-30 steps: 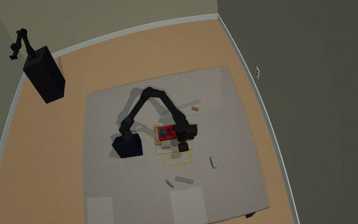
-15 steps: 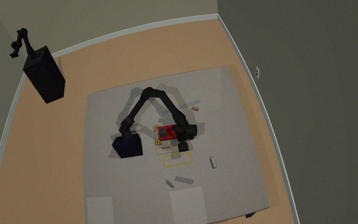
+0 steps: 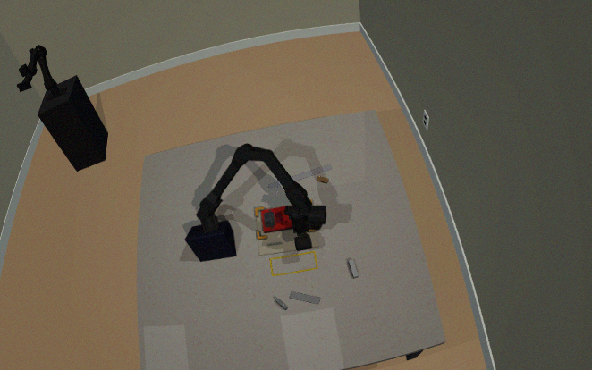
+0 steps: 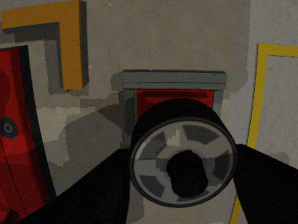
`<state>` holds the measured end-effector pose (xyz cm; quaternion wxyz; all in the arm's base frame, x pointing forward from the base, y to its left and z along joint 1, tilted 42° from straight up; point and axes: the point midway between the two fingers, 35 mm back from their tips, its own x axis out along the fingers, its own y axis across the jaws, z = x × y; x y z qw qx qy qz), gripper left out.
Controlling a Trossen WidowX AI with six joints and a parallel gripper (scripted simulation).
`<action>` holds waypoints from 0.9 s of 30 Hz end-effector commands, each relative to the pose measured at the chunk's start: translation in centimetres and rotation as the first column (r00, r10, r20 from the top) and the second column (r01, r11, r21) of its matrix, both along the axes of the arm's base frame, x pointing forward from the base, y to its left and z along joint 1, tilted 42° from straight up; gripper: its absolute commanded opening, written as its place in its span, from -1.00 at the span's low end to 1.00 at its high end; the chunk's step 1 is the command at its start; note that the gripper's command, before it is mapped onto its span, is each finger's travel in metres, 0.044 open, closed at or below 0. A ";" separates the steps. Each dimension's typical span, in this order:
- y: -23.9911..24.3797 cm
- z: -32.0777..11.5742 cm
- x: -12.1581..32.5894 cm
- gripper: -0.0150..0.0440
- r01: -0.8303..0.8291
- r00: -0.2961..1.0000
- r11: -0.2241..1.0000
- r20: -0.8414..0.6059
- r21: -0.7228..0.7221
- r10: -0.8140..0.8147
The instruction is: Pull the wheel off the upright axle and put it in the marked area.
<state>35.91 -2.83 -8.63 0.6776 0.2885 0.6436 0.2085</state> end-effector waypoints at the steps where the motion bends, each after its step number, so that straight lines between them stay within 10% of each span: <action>1: -0.3 0.3 -0.1 -0.49 0.003 1.000 1.000 -0.001 0.000 -0.003; 27: -0.9 0.9 -0.1 -0.49 0.005 1.000 1.000 0.001 0.000 -0.005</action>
